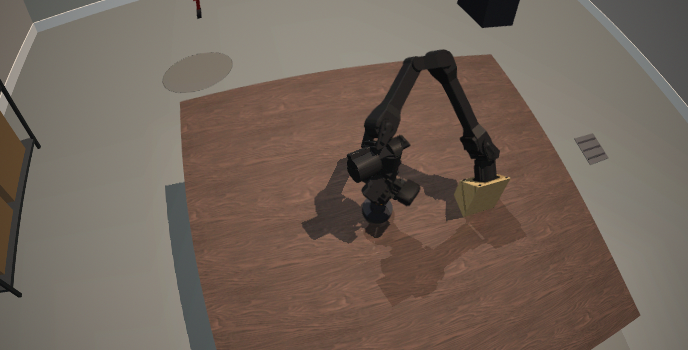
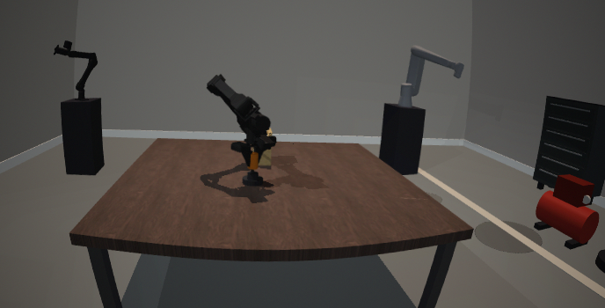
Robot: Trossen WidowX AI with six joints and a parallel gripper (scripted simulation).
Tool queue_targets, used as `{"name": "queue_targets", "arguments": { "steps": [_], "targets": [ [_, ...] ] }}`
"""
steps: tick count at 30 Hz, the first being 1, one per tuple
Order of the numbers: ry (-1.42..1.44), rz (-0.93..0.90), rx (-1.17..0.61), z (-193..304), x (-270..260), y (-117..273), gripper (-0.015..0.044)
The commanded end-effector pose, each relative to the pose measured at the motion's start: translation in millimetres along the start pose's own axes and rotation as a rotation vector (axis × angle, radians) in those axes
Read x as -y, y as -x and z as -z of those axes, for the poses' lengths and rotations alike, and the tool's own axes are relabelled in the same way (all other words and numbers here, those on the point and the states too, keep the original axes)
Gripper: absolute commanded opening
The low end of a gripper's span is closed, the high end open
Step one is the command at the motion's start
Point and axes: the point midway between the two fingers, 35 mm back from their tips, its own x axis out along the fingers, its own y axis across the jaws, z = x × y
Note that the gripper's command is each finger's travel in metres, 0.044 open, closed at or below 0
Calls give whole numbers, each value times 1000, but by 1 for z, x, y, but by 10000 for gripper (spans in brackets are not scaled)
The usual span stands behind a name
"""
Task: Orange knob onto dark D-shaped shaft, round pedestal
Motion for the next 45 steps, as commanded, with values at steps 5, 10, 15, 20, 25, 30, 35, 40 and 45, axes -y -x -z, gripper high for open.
{"name": "queue_targets", "arguments": {
  "steps": [5,10,15,20,25,30,35,40,45],
  "targets": [
    [178,3,3,-2,-1,0,0],
    [178,3,3,-1,-1,-1,0],
    [178,3,3,-1,0,0,0],
    [178,3,3,0,1,1,0],
    [178,3,3,0,1,-3,0],
    [178,3,3,0,0,-2,0],
    [178,3,3,-1,0,2,0],
    [302,3,3,-1,0,2,0],
    [387,3,3,-2,-1,0,0]
  ]
}}
